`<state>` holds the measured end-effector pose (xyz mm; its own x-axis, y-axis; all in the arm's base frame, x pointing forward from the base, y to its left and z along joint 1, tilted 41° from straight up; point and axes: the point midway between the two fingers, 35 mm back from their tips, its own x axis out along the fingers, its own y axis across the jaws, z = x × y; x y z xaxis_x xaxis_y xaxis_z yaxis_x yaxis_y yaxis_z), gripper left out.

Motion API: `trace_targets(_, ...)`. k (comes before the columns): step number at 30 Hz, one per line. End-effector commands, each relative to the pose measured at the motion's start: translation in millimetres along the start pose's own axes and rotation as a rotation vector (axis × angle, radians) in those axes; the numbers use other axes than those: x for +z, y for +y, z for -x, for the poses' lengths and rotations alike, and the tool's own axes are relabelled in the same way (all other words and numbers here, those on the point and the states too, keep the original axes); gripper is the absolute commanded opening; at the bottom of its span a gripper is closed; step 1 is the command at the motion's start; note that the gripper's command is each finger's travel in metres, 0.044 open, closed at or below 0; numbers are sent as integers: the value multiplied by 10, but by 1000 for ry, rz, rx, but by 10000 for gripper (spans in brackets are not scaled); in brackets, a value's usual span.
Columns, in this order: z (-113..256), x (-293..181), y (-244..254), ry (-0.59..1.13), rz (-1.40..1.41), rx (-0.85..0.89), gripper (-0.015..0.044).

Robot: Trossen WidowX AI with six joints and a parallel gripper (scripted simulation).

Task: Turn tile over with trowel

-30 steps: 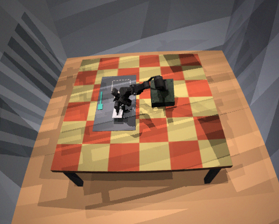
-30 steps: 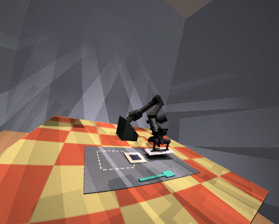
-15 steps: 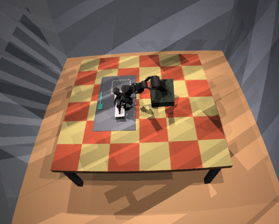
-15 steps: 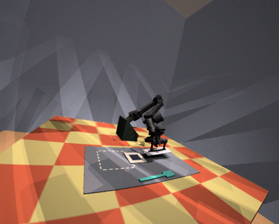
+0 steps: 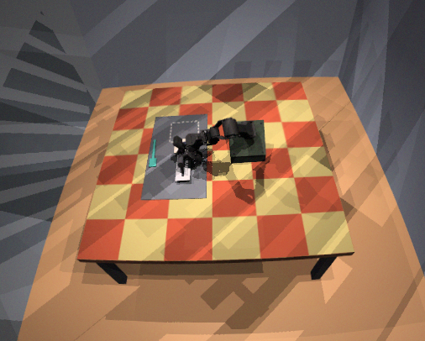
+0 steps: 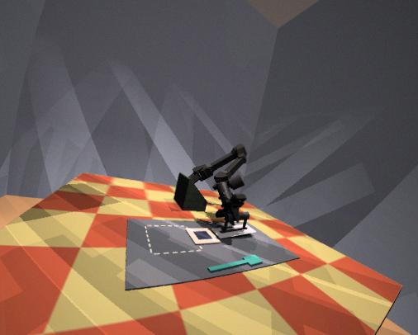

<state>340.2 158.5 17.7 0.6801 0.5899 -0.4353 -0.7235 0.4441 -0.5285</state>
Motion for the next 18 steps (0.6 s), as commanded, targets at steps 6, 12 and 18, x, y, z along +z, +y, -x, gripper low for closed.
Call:
trace_targets(6, -55, -22, 26, 1, -3, -14, 0)
trace_targets(12, -56, -118, 13, 3, -3, -14, 0)
trace_targets(18, -53, -217, 3, 3, -2, -13, 0)
